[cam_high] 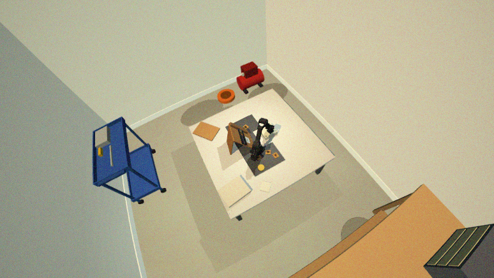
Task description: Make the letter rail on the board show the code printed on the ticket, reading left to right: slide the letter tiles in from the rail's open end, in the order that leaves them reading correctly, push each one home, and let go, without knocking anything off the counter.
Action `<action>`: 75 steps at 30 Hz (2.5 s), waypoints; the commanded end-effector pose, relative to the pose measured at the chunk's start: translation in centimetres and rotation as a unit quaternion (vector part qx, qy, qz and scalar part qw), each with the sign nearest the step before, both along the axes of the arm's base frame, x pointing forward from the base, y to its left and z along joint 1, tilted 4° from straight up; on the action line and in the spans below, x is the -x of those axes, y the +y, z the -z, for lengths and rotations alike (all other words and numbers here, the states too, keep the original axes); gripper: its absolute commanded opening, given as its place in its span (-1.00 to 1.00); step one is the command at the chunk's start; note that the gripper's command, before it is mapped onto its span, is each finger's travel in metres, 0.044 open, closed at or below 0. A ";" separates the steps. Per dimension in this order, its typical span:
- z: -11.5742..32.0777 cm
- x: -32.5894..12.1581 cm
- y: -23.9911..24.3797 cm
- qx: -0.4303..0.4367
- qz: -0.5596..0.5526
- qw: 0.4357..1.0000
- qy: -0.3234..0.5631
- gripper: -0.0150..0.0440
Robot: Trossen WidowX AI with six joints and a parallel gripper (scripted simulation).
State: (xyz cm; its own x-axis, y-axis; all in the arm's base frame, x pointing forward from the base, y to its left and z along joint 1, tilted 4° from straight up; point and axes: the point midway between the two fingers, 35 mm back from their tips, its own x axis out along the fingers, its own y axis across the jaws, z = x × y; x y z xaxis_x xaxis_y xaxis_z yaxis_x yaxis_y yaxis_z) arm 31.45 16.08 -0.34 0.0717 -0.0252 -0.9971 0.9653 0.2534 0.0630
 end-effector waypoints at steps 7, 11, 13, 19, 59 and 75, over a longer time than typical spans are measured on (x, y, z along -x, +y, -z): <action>-0.2 0.0 0.0 0.002 -0.001 1.000 0.000 0.12; -0.4 0.1 0.0 0.002 -0.001 1.000 0.000 -0.23; -0.5 0.2 0.0 0.002 -0.001 1.000 0.000 -0.41; -0.7 0.3 0.0 0.002 -0.001 1.000 0.000 -0.49; -2.2 0.9 0.1 0.002 -0.001 1.000 0.000 -0.49; -2.8 1.1 0.1 0.002 -0.001 1.000 0.000 -0.49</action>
